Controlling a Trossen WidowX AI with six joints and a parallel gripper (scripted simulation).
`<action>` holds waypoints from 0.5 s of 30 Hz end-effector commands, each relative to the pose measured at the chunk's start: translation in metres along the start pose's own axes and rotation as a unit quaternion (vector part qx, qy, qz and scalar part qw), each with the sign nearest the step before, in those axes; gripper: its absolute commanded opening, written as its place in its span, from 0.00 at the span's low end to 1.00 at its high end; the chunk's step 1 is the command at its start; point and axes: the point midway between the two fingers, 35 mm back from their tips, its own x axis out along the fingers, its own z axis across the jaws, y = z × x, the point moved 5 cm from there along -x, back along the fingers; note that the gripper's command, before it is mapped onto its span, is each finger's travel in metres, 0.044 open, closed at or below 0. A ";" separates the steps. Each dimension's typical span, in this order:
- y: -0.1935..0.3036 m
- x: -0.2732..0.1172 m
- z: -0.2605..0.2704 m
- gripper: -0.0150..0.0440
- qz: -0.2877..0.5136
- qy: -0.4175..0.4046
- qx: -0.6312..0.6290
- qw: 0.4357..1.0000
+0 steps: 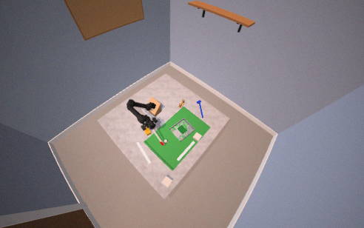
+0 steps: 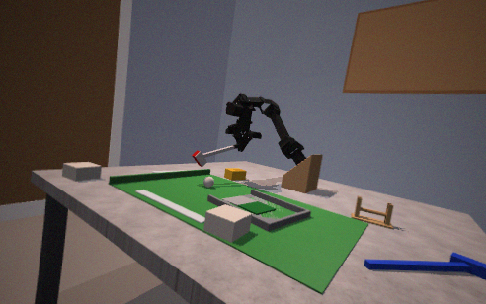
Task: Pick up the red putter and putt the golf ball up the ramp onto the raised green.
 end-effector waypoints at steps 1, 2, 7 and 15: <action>0.002 0.003 -0.001 0.25 0.000 0.002 0.005 1.000; 0.002 0.006 -0.001 0.25 0.000 0.002 0.005 1.000; 0.002 0.024 -0.001 0.25 -0.001 0.002 0.006 1.000; 0.003 0.040 -0.001 0.25 -0.001 0.004 0.006 1.000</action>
